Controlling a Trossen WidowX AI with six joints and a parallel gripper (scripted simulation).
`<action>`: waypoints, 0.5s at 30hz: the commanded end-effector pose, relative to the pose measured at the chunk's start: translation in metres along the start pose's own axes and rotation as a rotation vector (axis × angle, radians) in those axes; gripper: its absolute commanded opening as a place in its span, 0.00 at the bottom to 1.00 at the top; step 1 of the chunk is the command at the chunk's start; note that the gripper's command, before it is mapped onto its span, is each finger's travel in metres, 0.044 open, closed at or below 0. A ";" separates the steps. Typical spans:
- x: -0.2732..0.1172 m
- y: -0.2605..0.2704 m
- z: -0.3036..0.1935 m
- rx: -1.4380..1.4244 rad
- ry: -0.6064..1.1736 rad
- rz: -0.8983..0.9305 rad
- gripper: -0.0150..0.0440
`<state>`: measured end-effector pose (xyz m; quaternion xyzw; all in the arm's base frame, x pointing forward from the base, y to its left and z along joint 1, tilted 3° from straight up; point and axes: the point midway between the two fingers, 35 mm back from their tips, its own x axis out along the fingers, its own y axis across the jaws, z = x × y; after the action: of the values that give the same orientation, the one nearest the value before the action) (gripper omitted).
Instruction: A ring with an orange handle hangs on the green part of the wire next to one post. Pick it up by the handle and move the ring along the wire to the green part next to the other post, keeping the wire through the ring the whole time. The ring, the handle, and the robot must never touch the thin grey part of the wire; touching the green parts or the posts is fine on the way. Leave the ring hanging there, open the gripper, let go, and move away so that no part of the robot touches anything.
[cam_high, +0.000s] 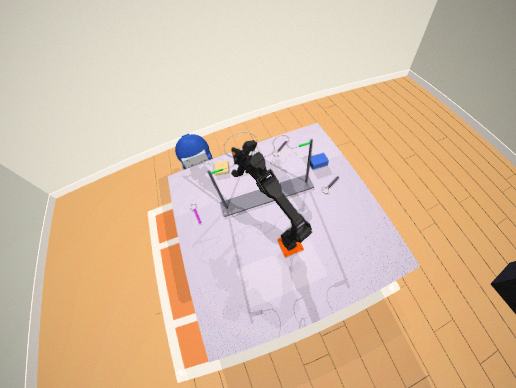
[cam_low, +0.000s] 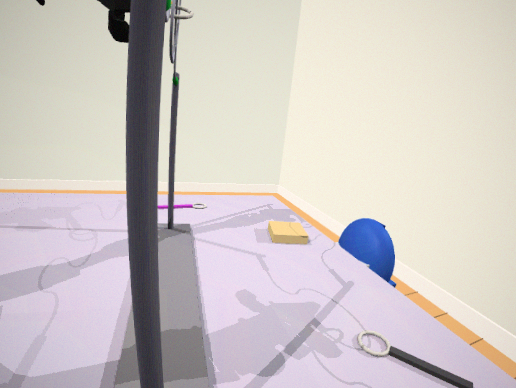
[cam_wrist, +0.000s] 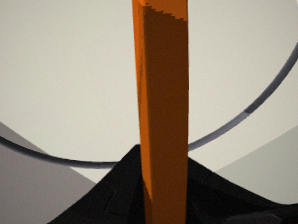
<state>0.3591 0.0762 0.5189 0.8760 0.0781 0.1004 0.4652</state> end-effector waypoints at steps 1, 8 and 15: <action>0.000 0.000 -0.001 -0.036 0.001 -0.017 0.00; 0.005 0.000 0.000 -0.077 -0.042 -0.035 0.00; 0.011 -0.003 0.000 -0.172 -0.102 -0.074 0.00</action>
<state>0.3671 0.0798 0.5191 0.8474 0.0795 0.0598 0.5216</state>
